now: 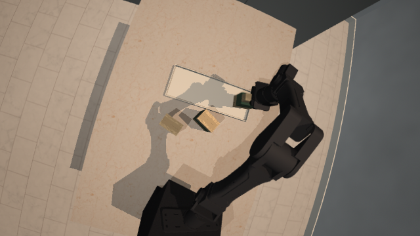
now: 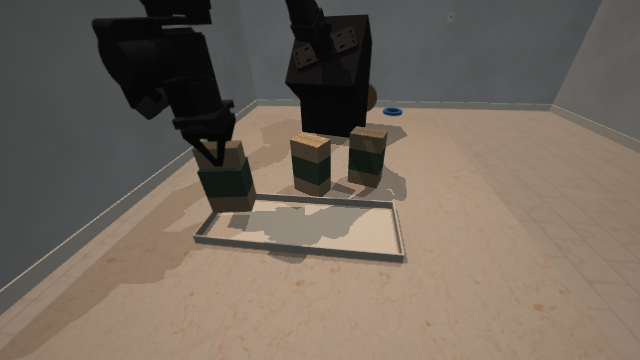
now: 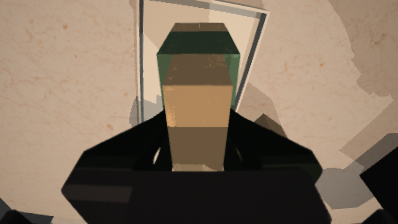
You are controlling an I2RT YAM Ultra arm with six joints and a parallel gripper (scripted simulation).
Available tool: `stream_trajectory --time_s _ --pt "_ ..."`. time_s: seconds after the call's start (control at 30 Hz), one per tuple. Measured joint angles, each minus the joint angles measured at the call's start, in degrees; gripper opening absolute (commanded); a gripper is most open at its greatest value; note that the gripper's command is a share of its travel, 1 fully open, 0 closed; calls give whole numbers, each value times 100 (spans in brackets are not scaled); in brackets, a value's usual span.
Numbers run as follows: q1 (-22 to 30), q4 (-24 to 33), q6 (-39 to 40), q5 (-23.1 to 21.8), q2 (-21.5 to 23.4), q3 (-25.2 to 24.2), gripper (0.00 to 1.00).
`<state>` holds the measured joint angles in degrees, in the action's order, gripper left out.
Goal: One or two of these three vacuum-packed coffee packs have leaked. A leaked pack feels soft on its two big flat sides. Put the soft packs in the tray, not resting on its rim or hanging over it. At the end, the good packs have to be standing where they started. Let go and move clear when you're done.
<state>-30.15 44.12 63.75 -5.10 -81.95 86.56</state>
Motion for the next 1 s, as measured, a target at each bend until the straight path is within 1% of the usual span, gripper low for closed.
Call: stream_trajectory --time_s 0.3,0.43,0.6,1.0 --pt "26 -223 17 17 -238 -4 26" --pt "37 -330 24 31 -247 4 26" --pt "52 -514 31 39 -452 -13 26" --pt "52 -625 37 48 -461 -46 26"
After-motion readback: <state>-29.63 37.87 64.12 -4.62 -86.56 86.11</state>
